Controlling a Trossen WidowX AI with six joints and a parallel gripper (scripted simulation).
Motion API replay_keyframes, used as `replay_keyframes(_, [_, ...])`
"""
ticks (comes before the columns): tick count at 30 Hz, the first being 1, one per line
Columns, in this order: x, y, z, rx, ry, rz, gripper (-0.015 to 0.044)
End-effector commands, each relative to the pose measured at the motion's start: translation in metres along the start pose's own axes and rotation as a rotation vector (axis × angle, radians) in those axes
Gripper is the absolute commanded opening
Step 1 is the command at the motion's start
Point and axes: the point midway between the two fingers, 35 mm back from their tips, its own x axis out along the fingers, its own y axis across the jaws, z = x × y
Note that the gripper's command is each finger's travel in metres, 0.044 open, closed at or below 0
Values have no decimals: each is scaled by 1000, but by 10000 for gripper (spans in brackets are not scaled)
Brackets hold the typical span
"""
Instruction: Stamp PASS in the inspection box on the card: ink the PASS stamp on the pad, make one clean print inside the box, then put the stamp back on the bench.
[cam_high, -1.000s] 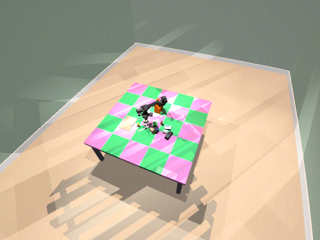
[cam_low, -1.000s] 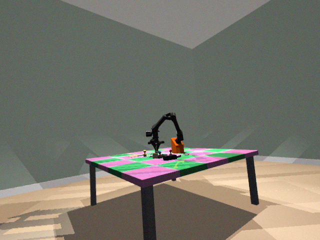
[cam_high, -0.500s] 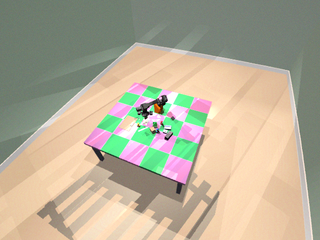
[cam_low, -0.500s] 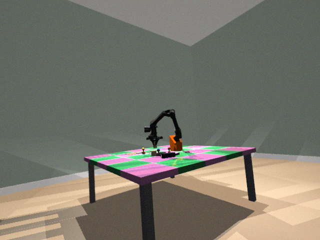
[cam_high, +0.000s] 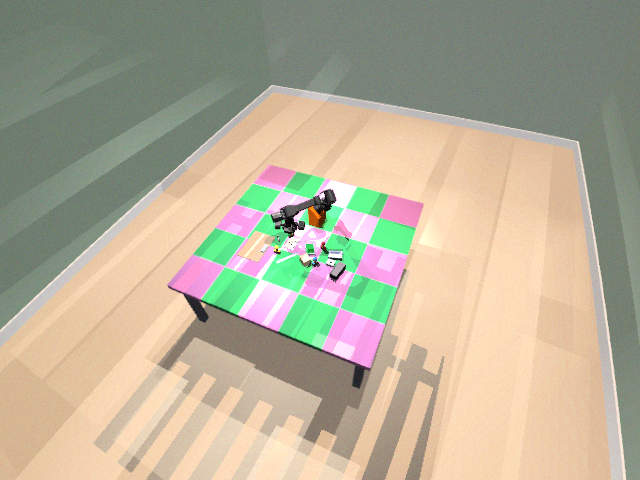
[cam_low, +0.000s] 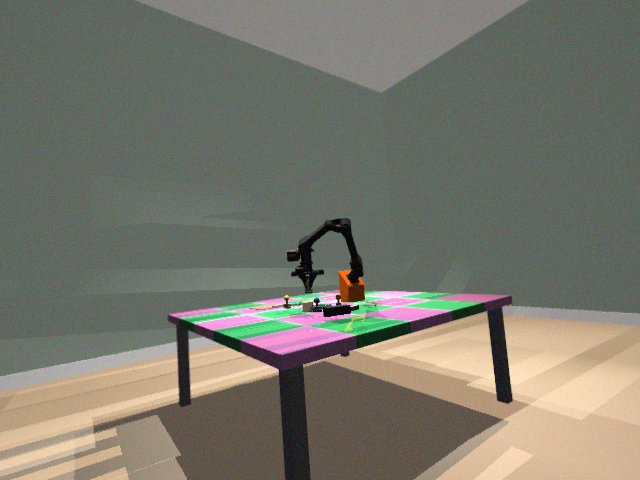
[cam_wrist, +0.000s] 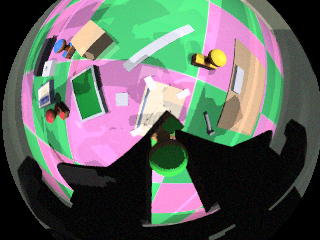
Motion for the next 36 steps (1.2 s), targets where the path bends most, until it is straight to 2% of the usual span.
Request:
replay_keyframes(1, [-3,-2,20,-6,-6,-7,0])
replay_keyframes(21, [0,25,132,-16,-13,2,0])
replay_keyframes(36, [17,26,136,-16,-13,2,0])
